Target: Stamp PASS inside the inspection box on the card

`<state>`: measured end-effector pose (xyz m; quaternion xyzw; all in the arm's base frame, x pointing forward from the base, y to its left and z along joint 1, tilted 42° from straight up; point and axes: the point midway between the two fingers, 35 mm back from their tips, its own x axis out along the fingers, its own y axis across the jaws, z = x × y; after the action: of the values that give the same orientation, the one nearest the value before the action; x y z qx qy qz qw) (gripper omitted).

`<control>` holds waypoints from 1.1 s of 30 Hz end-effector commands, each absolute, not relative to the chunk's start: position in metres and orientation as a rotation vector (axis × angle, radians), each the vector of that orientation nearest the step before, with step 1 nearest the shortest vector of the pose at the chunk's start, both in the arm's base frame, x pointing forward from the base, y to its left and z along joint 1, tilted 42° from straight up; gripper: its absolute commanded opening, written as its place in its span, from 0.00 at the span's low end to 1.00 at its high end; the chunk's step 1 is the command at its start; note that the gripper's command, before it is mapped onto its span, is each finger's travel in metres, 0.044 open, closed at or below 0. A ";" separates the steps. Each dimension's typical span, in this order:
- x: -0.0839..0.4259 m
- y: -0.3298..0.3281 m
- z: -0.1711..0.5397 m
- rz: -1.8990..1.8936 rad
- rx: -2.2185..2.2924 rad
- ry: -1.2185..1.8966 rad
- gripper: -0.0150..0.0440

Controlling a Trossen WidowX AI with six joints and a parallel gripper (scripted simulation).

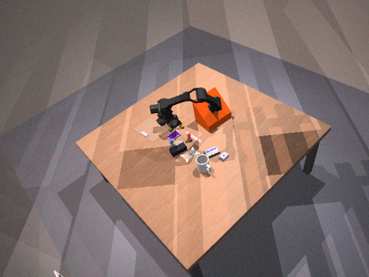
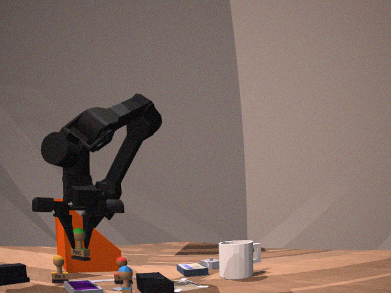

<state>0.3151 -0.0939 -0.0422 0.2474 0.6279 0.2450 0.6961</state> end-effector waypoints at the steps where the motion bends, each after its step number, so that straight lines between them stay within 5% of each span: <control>1: 0.314 -0.092 -0.048 0.550 0.553 1.408 0.25; 33: 0.316 -0.078 -0.064 0.549 0.551 1.406 0.25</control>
<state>0.3176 -0.0817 -0.0600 0.2423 0.6284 0.2449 0.6974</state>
